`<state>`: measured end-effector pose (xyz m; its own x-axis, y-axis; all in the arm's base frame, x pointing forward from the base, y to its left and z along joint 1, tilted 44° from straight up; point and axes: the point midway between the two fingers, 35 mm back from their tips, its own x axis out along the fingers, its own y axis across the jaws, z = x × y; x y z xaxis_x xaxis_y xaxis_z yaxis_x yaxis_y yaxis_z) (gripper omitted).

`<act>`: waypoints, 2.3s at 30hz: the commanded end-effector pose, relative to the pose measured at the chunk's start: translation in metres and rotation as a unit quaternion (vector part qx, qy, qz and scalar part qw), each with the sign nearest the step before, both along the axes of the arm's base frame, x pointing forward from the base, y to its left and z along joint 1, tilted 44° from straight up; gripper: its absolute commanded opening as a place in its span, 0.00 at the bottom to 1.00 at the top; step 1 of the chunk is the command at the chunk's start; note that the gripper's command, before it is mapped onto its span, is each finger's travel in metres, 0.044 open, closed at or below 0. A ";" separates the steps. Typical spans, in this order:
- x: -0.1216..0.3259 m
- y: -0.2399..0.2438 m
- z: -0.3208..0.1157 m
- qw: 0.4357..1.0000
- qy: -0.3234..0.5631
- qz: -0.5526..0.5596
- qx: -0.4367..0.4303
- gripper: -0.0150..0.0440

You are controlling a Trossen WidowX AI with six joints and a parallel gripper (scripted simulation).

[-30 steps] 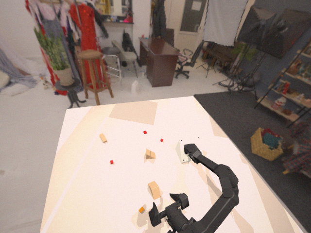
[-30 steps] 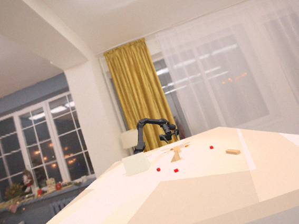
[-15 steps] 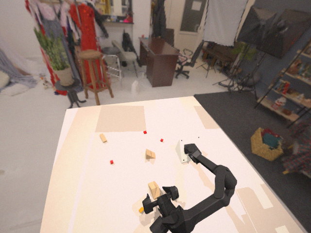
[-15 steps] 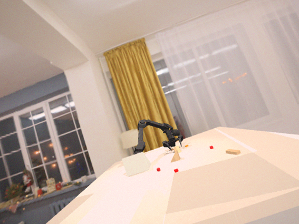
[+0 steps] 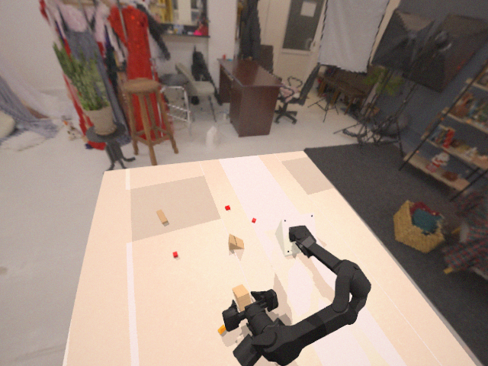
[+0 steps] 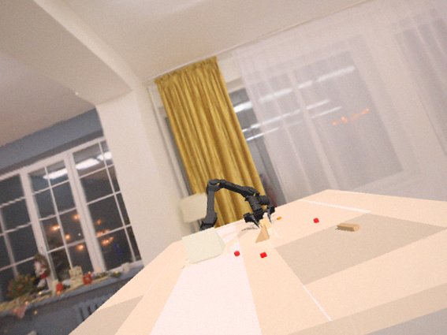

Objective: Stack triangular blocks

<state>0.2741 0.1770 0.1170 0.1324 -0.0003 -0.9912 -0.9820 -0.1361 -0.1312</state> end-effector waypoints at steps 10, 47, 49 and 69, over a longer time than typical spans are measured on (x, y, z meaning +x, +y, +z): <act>0.000 0.000 0.000 1.000 0.000 0.000 0.000 0.52; 0.001 -0.071 0.062 0.992 0.030 -0.113 0.049 0.25; 0.000 -0.072 0.061 0.987 0.040 -0.142 0.062 0.25; -0.001 -0.077 0.052 0.877 0.149 -0.421 0.177 0.25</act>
